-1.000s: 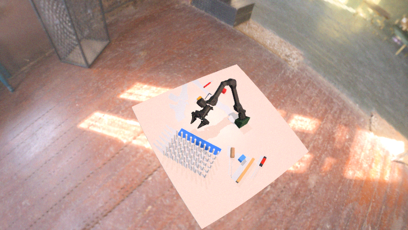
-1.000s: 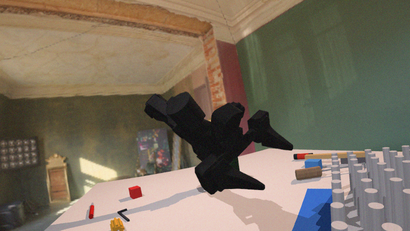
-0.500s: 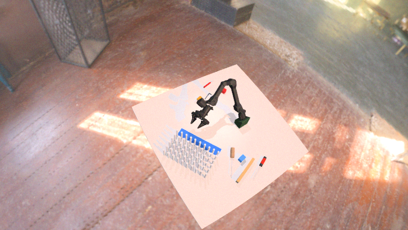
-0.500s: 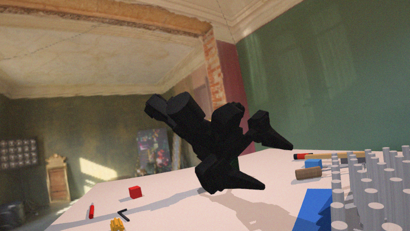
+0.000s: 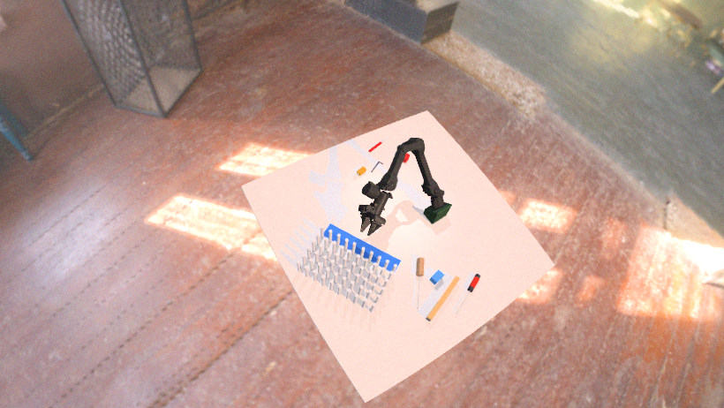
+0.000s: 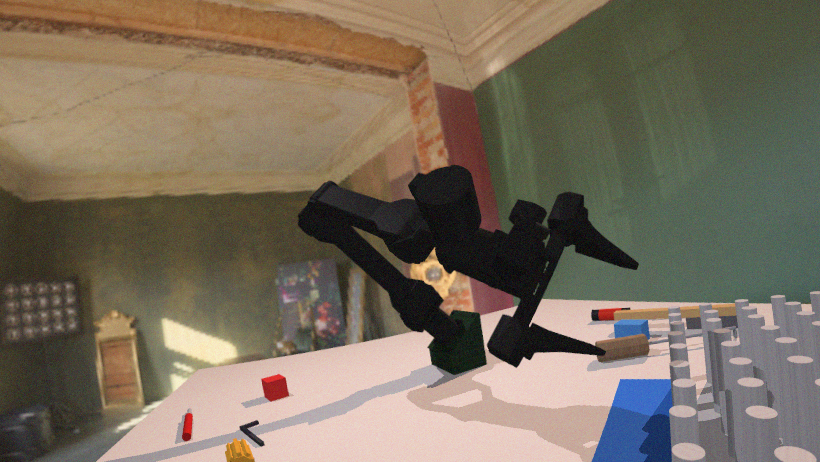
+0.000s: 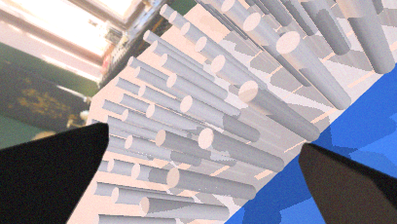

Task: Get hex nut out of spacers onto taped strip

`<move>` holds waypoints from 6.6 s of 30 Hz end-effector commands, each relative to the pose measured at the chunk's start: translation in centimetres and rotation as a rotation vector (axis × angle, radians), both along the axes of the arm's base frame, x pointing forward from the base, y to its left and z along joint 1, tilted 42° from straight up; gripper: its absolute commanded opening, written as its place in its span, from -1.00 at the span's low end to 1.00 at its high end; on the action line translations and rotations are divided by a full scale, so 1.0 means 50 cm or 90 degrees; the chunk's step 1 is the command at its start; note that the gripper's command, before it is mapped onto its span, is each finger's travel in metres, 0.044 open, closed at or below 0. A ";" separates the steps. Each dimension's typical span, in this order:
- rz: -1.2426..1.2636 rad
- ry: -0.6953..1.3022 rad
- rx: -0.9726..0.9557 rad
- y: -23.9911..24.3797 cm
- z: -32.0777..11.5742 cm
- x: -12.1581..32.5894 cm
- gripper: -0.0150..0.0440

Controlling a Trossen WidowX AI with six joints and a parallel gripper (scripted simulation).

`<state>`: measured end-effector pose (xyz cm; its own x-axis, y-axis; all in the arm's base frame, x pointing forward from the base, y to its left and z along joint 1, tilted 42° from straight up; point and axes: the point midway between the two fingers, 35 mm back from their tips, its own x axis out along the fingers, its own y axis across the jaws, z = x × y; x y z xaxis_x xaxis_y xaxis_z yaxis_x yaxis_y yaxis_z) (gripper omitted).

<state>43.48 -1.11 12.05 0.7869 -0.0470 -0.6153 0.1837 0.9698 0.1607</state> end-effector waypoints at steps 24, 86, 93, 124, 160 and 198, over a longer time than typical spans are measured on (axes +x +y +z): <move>-0.720 0.129 0.510 0.347 -0.284 -0.191 1.00; -1.021 0.045 0.658 0.325 -0.442 -0.300 0.46; -1.021 0.045 0.658 0.322 -0.446 -0.299 0.46; -1.021 0.044 0.657 0.257 -0.523 -0.299 0.46; -1.023 0.047 0.658 0.338 -0.456 -0.273 -0.49; -1.062 0.007 0.724 0.274 -0.095 -0.161 -0.49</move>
<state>34.61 13.99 5.37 0.3718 -0.2548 -0.8926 0.6408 -0.6253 0.4454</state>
